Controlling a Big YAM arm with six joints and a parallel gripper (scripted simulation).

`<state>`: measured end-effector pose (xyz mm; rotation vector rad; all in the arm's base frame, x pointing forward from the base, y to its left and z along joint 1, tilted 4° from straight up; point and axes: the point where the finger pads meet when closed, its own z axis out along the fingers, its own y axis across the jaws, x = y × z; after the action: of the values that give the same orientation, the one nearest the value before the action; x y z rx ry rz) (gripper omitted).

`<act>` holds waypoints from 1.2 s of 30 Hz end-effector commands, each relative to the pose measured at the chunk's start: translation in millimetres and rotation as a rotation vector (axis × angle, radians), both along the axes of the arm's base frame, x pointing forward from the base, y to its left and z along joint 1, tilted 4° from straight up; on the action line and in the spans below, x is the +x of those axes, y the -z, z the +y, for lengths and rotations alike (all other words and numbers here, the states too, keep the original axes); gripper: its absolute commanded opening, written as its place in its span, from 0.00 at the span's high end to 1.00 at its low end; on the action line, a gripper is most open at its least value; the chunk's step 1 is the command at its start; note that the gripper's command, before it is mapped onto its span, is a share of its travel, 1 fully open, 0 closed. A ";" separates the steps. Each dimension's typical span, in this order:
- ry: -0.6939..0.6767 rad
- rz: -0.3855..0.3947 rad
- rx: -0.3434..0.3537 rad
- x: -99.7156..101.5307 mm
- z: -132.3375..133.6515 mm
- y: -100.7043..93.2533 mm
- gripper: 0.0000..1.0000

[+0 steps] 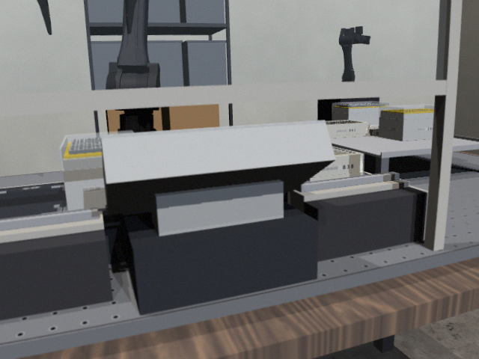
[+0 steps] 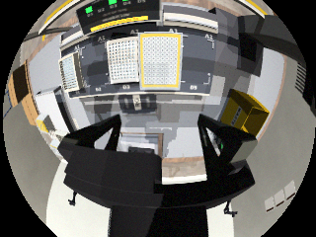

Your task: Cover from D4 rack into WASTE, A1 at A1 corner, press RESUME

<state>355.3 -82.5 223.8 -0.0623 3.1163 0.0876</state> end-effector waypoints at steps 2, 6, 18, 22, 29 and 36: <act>0.007 -0.070 -0.019 34.8 -1.2 -23.1 0.00; 0.007 -0.062 -0.016 52.9 0.4 -23.3 0.00; 0.008 -0.048 -0.011 57.1 -1.1 -18.6 0.00; 0.008 -0.048 -0.011 57.1 -1.1 -18.6 0.00; 0.009 -0.030 -0.008 52.0 3.3 -1.1 0.00; 0.005 -0.012 -0.004 54.2 5.3 14.6 0.00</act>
<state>400.5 -81.3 211.3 -0.0486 3.1200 0.0868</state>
